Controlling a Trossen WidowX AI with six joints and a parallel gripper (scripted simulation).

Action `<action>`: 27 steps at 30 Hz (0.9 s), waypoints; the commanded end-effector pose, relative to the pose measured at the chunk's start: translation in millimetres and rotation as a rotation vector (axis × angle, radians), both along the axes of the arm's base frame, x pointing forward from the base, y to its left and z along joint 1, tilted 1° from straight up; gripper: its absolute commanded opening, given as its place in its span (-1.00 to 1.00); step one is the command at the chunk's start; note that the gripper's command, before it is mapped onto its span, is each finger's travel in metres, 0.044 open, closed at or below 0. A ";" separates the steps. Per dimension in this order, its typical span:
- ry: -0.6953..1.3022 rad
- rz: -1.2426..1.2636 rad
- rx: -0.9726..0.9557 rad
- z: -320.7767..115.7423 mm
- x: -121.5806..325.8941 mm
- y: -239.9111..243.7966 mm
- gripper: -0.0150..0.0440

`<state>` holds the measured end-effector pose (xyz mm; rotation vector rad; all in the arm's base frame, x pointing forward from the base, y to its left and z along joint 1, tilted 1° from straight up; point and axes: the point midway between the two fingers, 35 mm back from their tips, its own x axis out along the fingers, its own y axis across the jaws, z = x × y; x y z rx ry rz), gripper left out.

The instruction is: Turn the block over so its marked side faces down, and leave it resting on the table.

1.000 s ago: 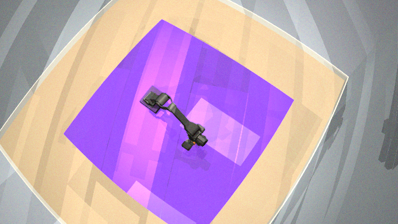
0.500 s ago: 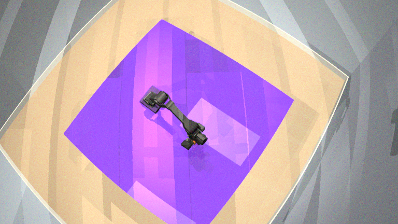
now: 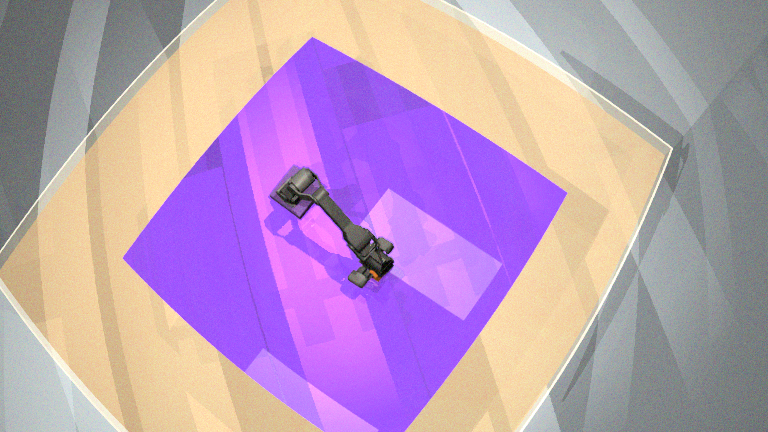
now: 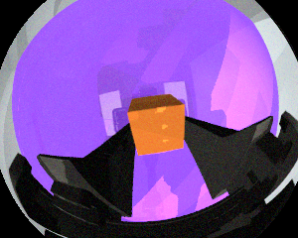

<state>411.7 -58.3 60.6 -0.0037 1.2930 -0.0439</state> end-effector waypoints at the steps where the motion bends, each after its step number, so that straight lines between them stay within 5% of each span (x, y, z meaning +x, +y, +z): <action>1: -0.053 0.006 0.002 -0.5 -1.4 0.7 -0.49; 27: -0.368 0.015 -0.009 -12.6 -1.9 0.1 -0.49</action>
